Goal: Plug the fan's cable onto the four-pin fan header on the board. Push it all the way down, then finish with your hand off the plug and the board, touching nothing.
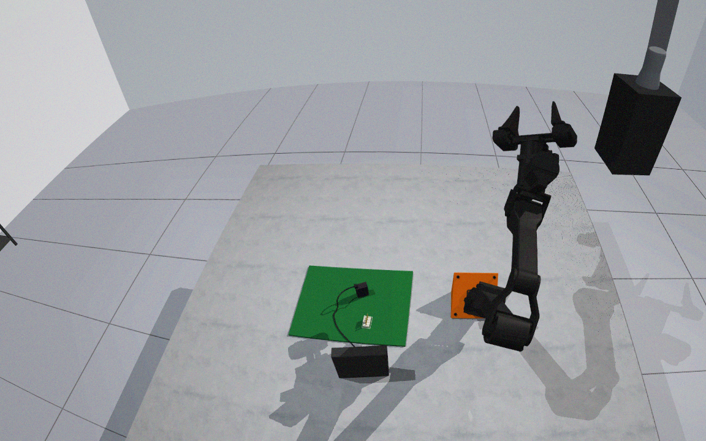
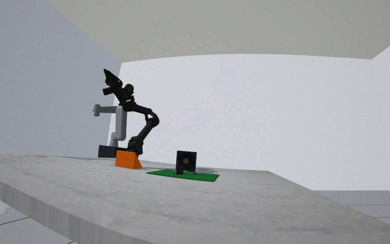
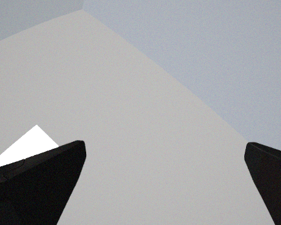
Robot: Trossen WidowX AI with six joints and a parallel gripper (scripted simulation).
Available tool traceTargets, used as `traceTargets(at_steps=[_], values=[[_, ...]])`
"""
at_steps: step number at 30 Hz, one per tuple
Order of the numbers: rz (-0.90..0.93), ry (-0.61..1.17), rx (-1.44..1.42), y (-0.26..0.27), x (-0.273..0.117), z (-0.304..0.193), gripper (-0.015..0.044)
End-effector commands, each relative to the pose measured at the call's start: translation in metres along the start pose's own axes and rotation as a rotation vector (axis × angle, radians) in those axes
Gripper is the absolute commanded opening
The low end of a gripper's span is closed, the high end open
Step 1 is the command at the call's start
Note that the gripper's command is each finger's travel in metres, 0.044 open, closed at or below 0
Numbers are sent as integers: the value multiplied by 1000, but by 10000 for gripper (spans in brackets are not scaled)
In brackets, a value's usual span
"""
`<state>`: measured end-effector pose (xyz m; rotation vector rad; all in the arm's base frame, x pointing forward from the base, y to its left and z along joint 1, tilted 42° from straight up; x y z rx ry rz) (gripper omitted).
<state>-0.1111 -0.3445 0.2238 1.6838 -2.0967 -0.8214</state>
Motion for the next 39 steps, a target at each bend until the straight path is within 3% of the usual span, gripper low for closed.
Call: traceTargets(at_steps=[1,11,20,30,39], values=[[-256,38,-348,-54,15,-27,440],[-641,214,-923,-135,15,-54,440],[-925,521,-1379,-196,-4,-74,440],[-1146,1016,-1771,-250,-41,-93,440],[-1236,1603,-1991,-288,-86,-109,440]])
Point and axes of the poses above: the point midway between the two fingers, 35 mm back from their tips, its own x axis out along the fingers, its own y axis across the jaws, z = x × y, the point moved 7 cm from there along -x, back along the fingers, and after that the axes turned 1 degree about x, right-handed, at the moved point
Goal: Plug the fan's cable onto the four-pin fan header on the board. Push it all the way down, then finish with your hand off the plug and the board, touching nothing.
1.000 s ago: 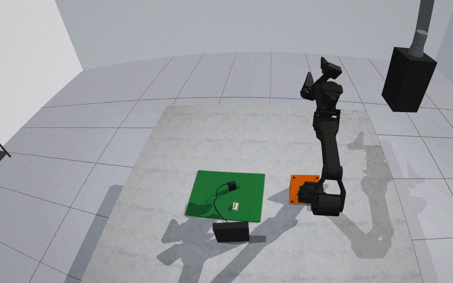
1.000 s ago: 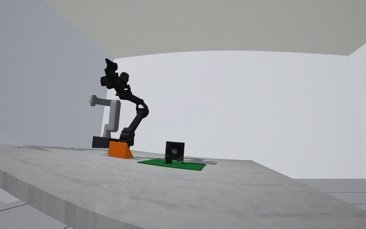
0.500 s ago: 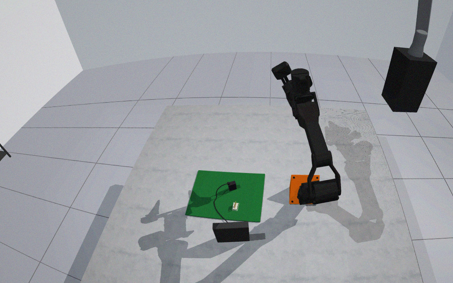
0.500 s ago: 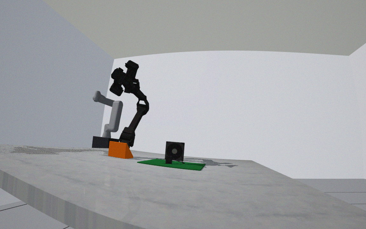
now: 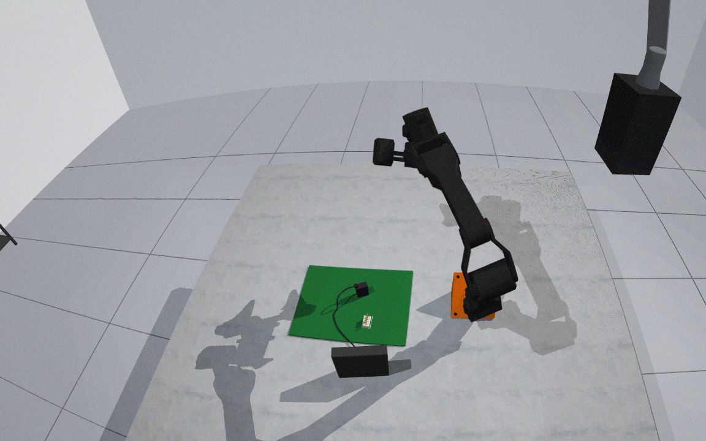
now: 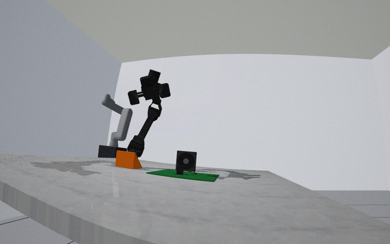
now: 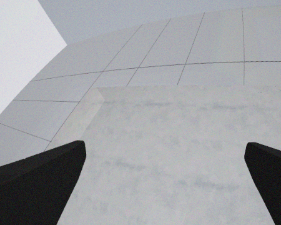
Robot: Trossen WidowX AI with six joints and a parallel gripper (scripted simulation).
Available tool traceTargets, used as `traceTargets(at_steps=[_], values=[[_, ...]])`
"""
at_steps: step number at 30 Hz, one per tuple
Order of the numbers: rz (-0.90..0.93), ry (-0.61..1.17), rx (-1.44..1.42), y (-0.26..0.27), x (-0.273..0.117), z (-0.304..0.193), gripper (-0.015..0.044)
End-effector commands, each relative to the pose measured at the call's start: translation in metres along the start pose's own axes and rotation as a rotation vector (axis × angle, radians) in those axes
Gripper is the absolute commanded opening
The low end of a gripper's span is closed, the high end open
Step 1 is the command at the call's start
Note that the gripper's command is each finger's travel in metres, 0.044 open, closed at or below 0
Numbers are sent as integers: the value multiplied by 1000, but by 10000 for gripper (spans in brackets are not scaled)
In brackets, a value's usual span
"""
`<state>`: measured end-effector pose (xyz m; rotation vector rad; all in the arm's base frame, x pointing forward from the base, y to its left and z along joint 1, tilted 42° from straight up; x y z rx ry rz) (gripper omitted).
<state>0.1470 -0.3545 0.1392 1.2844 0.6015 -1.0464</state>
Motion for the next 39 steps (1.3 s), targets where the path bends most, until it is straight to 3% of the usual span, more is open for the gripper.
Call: traceTargets(at_steps=[1,12,24,39], values=[[44,294,-540,46,15,-42,440],[217,650,-1119,86,20,-100,440],[580,991,-1625,122,8,-162,440],[611,1011,-1653,125,7,-166,440]])
Point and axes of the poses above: the point midway between the two fingers, 35 mm back from their tips, its own x axis out along the fingers, its own y axis across the jaws, z = x × y, the point moved 7 cm from there along -x, back along the fingers, and after that the axes turned 1 degree about x, right-handed, at the moved point
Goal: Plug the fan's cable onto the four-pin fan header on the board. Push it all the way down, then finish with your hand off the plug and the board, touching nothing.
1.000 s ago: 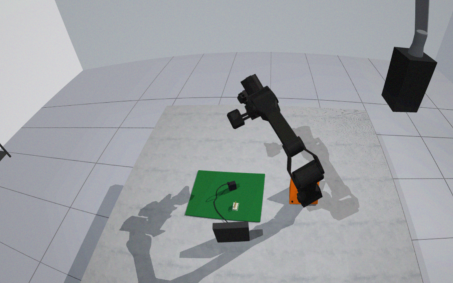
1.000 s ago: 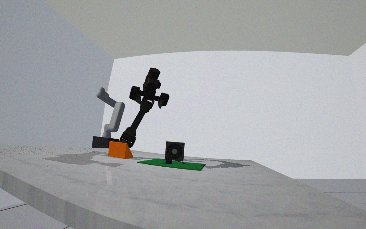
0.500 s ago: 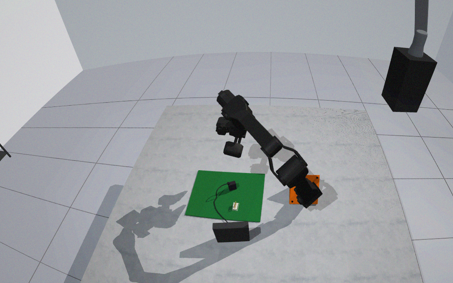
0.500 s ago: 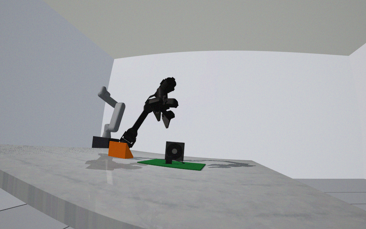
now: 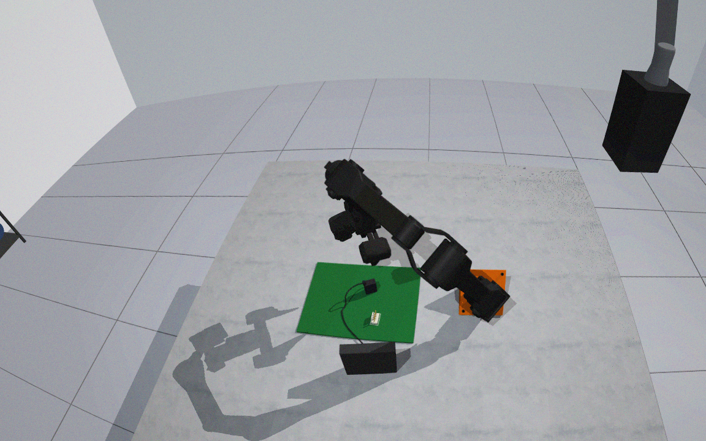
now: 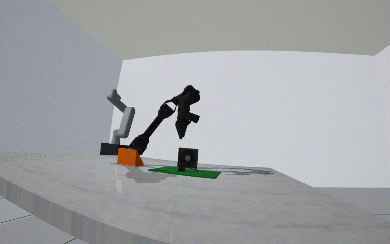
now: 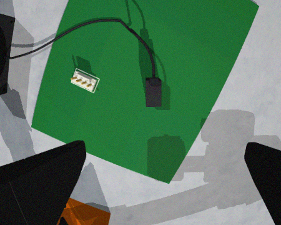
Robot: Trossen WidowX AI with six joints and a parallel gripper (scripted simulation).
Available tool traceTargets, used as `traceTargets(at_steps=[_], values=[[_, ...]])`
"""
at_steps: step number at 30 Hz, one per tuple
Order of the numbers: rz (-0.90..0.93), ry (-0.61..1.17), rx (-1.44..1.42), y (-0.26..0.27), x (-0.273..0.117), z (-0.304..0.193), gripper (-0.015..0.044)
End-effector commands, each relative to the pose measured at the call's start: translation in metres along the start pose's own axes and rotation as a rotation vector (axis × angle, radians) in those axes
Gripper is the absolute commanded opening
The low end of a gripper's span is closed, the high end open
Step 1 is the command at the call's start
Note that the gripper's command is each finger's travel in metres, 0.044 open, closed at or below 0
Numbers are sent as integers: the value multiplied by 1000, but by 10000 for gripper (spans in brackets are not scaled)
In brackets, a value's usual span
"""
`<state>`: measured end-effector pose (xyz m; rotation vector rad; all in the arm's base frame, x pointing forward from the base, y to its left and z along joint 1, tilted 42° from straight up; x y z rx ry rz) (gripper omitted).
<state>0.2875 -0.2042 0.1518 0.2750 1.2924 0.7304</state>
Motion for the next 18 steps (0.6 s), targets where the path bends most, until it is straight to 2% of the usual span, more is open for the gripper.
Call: traceTargets(at_steps=[1,5,12,18], values=[[6,-2,-26,1,-2,2,440],[14,0,-22,-1,20,5,440],[49,11,-7,1,96,3,440],[50,12,-6,2,98,3,440]])
Point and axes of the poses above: the point midway between the two fingers, 35 mm back from their tips, its own x axis out along the fingers, its own y axis across the jaws, z = x × y, the point moved 7 cm from there along -x, back along the fingers, and after that the axes turned 1 degree about x, right-handed, at the moved point
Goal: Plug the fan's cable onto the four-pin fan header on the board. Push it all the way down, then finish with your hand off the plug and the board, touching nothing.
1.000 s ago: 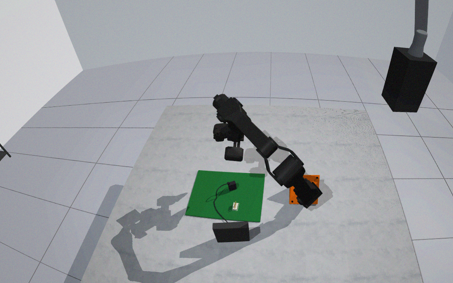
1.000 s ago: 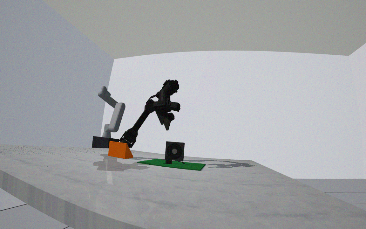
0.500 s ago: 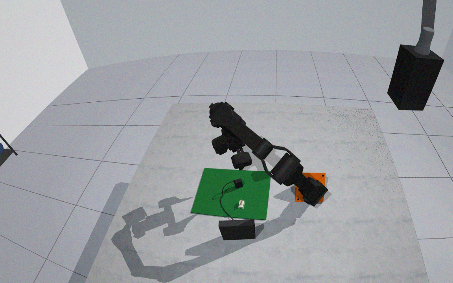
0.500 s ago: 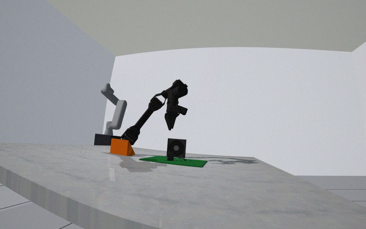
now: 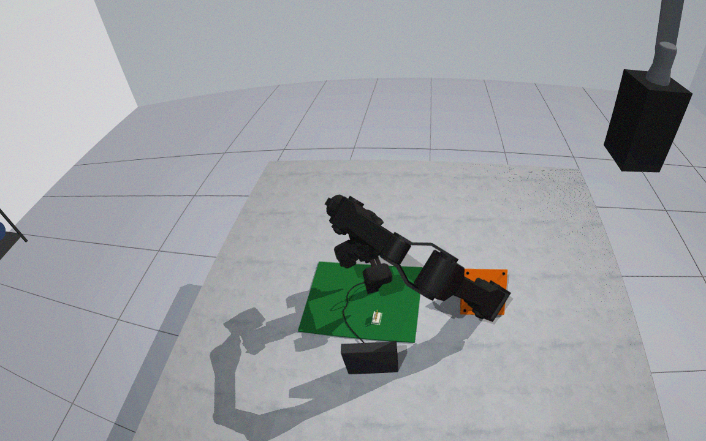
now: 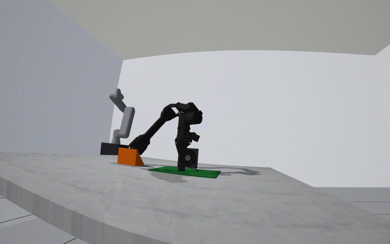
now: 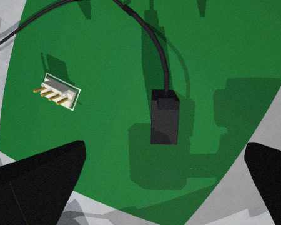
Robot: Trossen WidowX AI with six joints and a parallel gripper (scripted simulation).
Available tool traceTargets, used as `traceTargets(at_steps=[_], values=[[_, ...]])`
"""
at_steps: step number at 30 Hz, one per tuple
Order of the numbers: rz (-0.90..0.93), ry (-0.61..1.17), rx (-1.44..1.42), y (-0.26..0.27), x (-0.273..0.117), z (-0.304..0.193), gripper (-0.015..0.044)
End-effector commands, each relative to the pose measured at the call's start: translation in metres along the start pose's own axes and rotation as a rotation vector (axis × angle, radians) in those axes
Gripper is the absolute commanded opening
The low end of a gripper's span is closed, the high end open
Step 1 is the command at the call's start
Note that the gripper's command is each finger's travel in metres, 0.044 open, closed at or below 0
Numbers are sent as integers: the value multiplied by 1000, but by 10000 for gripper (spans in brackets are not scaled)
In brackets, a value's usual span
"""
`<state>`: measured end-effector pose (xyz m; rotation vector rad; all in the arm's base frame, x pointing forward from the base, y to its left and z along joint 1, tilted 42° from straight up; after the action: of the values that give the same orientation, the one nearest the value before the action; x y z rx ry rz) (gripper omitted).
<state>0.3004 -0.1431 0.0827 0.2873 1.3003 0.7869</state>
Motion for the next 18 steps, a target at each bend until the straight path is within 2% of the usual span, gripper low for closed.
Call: traceTargets(at_steps=[1,18], values=[[1,-7,11,0,5,-2,440],[1,-7,11,-1,29,-1,440]])
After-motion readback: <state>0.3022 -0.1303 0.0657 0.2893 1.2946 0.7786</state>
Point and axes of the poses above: the point midway between the two fingers, 35 mm back from their tips, its own x axis out along the fingers, its own y axis across the jaws, z = x × y, the point moved 7 cm from there along -x, back along the fingers, and after that the axes turned 1 degree about x, right-handed, at the moved point
